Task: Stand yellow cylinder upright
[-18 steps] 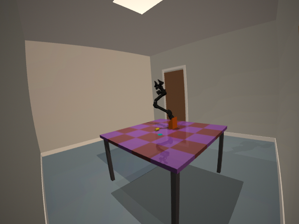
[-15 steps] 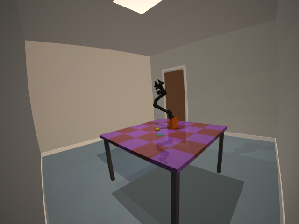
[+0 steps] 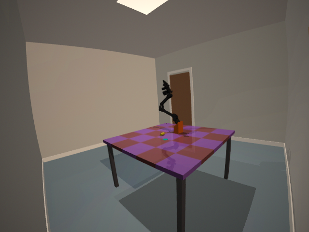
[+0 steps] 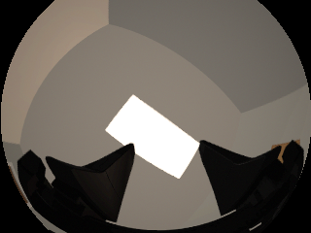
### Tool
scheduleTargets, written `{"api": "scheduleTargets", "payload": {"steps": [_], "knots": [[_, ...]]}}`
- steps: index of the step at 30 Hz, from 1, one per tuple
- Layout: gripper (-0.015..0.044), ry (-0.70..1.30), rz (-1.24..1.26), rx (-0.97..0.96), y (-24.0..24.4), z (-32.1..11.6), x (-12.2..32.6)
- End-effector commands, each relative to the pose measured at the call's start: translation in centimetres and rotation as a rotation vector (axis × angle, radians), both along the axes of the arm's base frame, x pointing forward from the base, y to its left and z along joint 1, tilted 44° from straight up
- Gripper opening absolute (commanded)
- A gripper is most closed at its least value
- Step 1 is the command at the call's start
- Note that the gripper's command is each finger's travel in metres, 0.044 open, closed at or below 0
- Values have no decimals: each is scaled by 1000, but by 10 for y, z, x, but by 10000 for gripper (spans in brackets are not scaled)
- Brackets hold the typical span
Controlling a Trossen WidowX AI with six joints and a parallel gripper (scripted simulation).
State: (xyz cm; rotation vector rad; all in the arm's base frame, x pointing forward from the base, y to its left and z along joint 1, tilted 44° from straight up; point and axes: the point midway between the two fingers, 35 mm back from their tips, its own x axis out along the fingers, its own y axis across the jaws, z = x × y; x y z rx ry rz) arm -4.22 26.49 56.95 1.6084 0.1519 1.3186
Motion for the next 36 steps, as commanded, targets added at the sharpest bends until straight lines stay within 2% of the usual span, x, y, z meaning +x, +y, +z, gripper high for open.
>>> {"api": "scheduleTargets", "payload": {"steps": [1, 11, 19, 27, 36], "knots": [[309, -109, -132, -181, 39, -28, 14], [309, -272, -411, -612, 100, -102, 83], [309, -334, -598, -989, 114, -172, 160], [309, -331, -733, -1390, 91, -245, 238], [309, -241, -795, -1856, 24, -324, 311]]}}
